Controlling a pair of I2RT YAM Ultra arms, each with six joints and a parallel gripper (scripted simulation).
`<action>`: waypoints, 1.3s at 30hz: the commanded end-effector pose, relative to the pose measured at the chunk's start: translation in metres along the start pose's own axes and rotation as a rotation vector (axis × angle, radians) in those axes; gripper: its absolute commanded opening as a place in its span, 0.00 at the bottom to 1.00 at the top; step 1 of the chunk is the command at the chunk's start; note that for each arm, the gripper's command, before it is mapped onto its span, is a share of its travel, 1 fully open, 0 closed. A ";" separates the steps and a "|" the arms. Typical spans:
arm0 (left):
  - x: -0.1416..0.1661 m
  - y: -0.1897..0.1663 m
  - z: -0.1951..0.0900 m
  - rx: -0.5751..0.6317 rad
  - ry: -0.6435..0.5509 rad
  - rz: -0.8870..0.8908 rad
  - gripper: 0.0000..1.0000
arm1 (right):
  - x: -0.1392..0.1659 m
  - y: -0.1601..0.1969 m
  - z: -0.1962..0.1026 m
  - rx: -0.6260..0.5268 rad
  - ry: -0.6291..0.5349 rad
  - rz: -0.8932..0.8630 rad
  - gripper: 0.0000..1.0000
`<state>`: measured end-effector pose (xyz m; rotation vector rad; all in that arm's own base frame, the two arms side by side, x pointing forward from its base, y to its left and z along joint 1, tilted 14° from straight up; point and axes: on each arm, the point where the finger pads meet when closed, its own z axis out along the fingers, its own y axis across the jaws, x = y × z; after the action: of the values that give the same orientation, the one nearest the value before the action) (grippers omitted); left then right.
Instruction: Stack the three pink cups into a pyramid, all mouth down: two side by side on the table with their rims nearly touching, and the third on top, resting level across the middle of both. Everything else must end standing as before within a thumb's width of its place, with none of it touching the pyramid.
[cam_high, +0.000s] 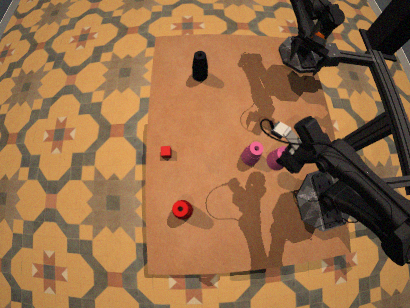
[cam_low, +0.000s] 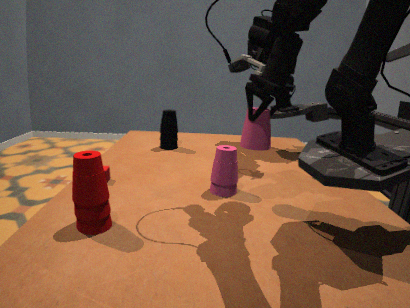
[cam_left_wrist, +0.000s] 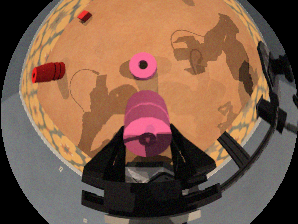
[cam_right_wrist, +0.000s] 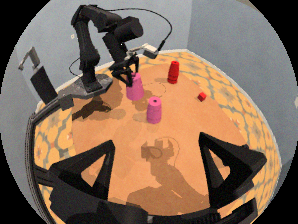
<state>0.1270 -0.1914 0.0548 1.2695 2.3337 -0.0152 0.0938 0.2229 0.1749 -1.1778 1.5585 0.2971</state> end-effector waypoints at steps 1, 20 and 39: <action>0.002 0.002 0.006 -0.008 0.007 -0.010 0.00 | -0.011 -0.003 -0.004 0.005 -0.043 0.026 1.00; -0.001 0.000 0.016 0.003 -0.004 -0.006 0.00 | -0.011 -0.003 -0.004 0.005 -0.043 0.026 1.00; 0.015 0.000 0.054 0.003 -0.005 -0.006 0.00 | -0.011 -0.003 -0.004 0.005 -0.043 0.026 1.00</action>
<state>0.1361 -0.1821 0.0048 1.2732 2.3624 0.0202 0.0938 0.2229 0.1749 -1.1778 1.5585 0.2971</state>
